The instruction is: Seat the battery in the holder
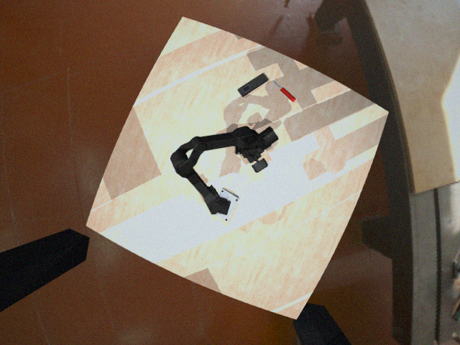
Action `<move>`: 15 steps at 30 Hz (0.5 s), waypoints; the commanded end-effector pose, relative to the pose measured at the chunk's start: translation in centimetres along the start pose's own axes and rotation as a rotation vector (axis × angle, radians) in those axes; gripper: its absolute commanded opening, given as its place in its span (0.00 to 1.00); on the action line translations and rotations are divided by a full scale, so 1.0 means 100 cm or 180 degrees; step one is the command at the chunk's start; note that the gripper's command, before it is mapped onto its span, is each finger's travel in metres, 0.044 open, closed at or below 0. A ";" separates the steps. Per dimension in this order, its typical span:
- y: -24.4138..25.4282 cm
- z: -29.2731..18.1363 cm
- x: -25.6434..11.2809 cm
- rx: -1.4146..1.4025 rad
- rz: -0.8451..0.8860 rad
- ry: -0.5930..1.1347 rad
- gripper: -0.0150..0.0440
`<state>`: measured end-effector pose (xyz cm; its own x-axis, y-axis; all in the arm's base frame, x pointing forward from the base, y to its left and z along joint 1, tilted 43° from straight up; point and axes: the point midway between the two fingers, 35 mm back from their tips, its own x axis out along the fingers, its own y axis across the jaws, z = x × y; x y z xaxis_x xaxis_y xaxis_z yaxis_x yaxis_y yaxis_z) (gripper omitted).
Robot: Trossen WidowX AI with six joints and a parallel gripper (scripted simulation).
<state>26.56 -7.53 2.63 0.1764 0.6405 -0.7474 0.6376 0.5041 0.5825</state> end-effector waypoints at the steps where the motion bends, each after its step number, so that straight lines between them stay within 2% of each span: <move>1: 0.016 -0.001 -0.005 -0.0746 0.0019 -0.0025 0.36; 15: 0.064 -0.016 -0.014 -0.3281 0.0011 -0.0051 0.36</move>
<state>28.84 -4.71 6.98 0.1831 0.6379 -0.7480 -0.1789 0.7698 0.6127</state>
